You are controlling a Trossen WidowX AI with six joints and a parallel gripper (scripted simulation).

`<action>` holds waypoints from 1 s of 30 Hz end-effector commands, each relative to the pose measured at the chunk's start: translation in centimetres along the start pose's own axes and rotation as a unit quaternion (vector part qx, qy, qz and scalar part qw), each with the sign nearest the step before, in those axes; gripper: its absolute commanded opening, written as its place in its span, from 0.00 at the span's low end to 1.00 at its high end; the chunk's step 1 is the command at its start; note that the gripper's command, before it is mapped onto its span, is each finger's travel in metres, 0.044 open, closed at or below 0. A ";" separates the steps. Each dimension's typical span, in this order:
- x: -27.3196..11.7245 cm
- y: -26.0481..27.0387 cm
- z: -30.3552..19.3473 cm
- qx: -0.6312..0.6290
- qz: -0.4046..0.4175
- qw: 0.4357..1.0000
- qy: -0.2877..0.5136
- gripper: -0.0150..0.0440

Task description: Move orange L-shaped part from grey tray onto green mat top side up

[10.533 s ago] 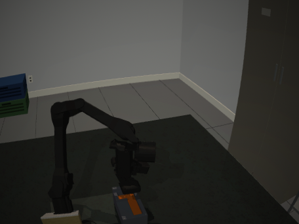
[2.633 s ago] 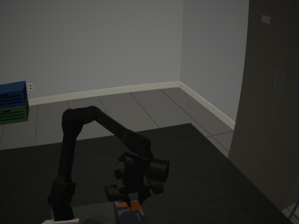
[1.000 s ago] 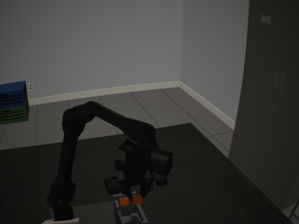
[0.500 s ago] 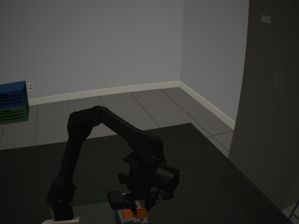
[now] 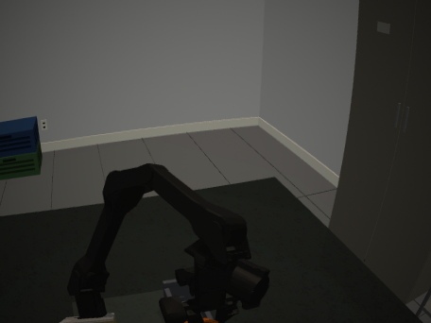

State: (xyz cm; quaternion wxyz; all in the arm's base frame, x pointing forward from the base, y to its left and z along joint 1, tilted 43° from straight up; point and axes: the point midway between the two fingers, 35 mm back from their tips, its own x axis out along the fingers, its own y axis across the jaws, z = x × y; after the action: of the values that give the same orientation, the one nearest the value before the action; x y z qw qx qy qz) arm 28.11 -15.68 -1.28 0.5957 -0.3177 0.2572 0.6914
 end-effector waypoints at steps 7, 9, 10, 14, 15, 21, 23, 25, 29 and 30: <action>0.2 0.2 -1.3 -0.001 0.001 1.000 0.001 0.25; 0.4 0.2 -1.3 -0.001 0.001 1.000 0.001 0.25; 0.5 0.2 -1.3 -0.001 0.001 1.000 0.001 0.25; 1.2 0.2 -1.3 -0.001 0.001 1.000 0.001 0.25; 1.3 0.2 -1.3 -0.001 0.001 1.000 0.001 0.25; 2.3 0.2 -1.3 -0.001 0.001 1.000 0.000 0.25; 2.6 0.2 -1.3 -0.001 0.001 1.000 0.000 0.25; 2.9 0.2 -1.3 -0.001 0.001 1.000 0.000 0.25; 3.5 0.2 -1.3 -0.001 0.001 1.000 0.000 0.25; 3.7 0.2 -1.3 -0.001 0.001 1.000 0.000 0.25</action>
State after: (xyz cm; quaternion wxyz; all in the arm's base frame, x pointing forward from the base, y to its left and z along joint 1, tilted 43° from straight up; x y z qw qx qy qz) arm 27.83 -14.65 -4.39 0.5929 -0.3205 0.2569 0.6927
